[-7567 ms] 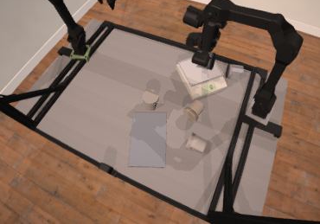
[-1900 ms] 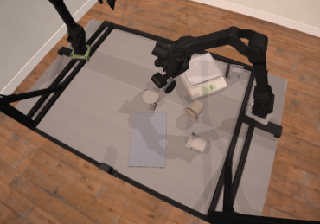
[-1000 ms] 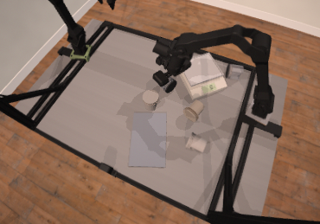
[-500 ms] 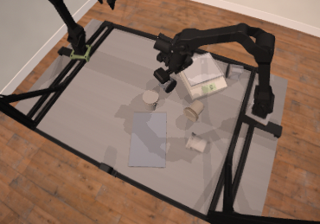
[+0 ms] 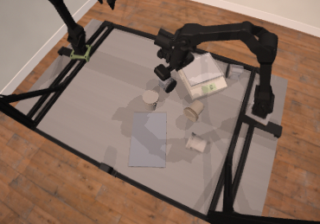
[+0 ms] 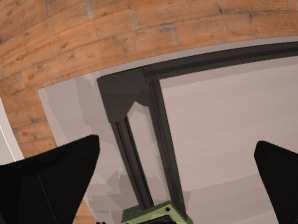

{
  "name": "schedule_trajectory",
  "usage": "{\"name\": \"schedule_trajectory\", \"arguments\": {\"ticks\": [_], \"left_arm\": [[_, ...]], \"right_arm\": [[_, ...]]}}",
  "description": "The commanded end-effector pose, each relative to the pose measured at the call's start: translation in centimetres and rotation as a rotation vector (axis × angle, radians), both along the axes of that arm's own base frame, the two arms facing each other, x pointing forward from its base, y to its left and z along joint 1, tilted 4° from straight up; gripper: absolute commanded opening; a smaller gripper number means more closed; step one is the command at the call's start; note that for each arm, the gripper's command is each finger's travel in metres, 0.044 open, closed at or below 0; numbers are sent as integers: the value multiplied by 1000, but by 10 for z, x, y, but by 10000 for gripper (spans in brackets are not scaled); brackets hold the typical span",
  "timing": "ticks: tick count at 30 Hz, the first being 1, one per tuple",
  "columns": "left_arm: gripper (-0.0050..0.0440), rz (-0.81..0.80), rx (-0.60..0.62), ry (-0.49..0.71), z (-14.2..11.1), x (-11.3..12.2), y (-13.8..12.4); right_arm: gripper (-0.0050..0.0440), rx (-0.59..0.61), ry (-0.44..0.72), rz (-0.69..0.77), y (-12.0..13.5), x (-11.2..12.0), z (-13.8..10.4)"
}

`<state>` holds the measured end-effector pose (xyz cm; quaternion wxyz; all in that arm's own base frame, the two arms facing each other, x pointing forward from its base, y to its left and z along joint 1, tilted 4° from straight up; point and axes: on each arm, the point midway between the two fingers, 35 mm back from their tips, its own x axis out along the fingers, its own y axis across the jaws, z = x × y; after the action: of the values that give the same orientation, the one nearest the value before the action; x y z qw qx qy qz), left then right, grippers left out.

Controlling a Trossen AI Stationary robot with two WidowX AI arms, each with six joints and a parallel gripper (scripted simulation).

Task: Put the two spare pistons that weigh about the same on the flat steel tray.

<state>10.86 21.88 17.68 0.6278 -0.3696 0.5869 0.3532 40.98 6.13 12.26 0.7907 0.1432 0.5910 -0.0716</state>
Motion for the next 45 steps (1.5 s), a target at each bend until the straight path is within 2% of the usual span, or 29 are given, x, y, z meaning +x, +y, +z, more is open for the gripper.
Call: {"name": "schedule_trajectory", "arguments": {"ticks": [1, 8, 14, 29, 31, 35, 45], "left_arm": [[440, -4, -3, -3, 0, 0, -1], [440, -4, -3, -3, 0, 0, -1], [440, -4, -3, -3, 0, 0, -1], [440, -4, -3, -3, 0, 0, -1], [440, -4, -3, -3, 0, 0, -1], [440, -4, -3, -3, 0, 0, -1], [440, -4, -3, -3, 0, 0, -1]], "right_arm": [[378, 6, -16, 5, 1, 1, 20], [378, 5, -14, 6, 1, -1, 54], [378, 3, -9, 10, 1, -1, 56], [378, -111, 160, 354, 1, -1, 56], [378, -111, 160, 354, 1, -1, 56], [378, -143, 209, 448, 1, -1, 55], [378, -151, 234, 464, 1, 0, 47]]}}
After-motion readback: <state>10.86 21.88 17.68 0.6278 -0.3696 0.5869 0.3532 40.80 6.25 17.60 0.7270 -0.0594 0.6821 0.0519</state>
